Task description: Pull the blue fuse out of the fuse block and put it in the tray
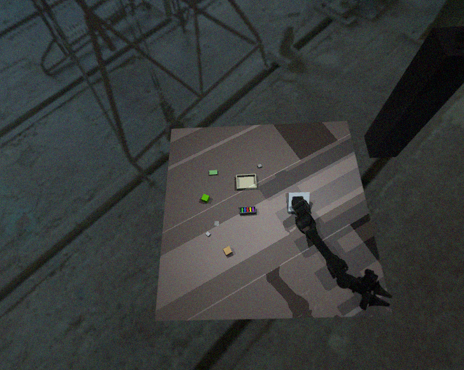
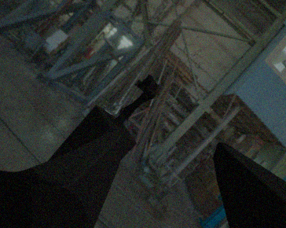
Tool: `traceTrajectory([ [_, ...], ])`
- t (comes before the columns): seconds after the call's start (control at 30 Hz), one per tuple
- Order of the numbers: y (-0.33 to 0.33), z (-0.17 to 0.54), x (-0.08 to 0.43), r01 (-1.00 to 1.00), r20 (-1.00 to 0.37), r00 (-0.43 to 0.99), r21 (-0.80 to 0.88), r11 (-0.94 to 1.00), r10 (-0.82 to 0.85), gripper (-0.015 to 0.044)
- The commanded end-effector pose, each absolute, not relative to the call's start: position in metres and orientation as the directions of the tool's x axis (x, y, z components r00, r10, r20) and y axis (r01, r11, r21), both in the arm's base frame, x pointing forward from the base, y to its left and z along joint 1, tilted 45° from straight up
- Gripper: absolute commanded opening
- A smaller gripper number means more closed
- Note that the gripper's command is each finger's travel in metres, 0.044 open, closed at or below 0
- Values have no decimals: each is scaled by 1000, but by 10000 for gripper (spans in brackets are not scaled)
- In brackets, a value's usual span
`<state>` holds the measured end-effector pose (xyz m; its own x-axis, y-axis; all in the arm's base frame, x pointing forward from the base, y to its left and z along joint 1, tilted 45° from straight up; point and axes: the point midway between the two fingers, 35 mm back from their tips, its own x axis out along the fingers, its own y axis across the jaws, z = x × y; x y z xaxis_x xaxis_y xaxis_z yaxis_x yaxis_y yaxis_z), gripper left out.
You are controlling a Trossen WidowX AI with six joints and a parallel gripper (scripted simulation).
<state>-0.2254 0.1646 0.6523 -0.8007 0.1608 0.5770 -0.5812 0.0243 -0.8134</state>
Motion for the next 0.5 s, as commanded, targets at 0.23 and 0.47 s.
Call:
traceTrajectory([
  [0.23, 216, 636, -205, -542, 541, -777, -835, 94, 323, 61],
  [0.47, 301, 593, -161, -426, 413, -700, -896, 123, 582, 61],
])
